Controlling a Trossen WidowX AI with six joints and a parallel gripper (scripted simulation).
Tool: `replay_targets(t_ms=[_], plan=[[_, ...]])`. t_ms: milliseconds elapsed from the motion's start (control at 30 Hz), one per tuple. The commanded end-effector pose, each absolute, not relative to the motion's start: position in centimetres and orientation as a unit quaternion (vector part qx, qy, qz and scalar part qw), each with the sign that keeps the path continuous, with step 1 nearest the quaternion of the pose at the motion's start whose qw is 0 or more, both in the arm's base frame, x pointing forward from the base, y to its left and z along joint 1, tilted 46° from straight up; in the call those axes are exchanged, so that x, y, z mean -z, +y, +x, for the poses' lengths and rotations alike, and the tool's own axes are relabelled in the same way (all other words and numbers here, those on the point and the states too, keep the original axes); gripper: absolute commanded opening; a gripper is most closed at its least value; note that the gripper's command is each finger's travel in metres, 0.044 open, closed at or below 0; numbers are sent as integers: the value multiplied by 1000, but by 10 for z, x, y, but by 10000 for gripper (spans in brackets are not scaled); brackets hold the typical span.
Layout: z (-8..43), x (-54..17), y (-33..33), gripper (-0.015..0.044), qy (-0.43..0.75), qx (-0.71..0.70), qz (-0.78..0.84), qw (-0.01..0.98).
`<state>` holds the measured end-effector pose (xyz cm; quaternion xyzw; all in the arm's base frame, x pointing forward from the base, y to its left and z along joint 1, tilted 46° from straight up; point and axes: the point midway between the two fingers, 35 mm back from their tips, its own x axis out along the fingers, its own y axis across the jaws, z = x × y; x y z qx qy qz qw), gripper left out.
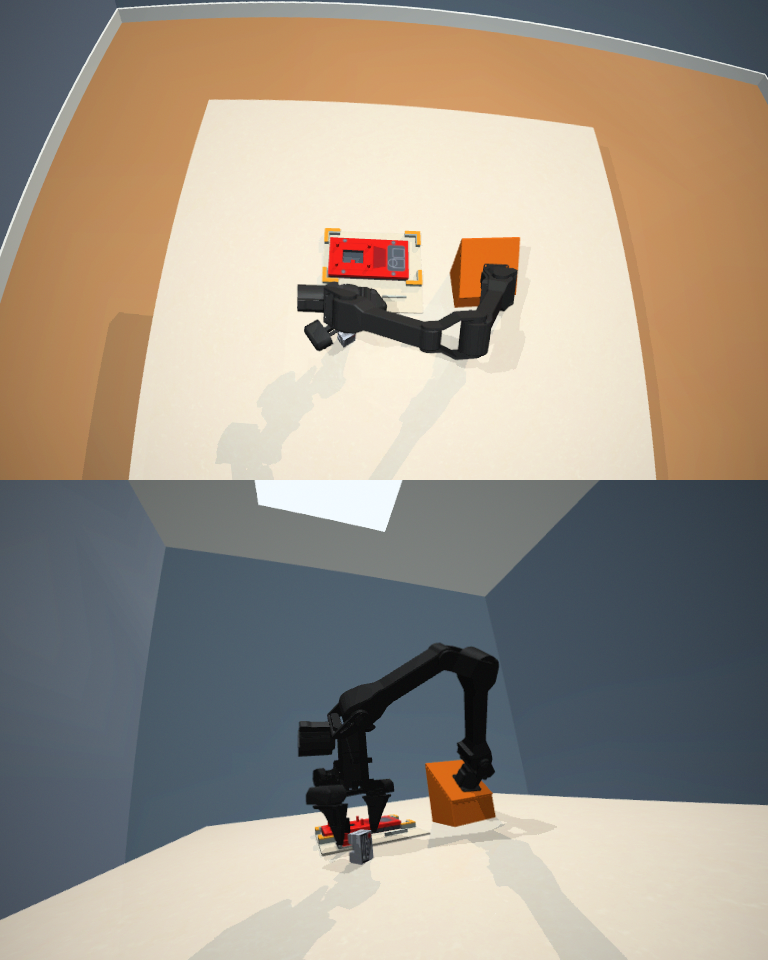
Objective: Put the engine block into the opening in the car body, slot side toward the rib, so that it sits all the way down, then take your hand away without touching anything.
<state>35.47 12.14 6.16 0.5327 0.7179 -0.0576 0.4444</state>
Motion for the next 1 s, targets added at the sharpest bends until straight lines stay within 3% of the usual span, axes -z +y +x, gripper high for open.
replay_targets(t_ms=[0,467,833,967], plan=[[353,-57,127,440,720,58,532,441],[351,-43,142,440,720,57,533,440],[351,-43,142,151,720,57,533,440],[351,-43,142,125,720,57,533,440]])
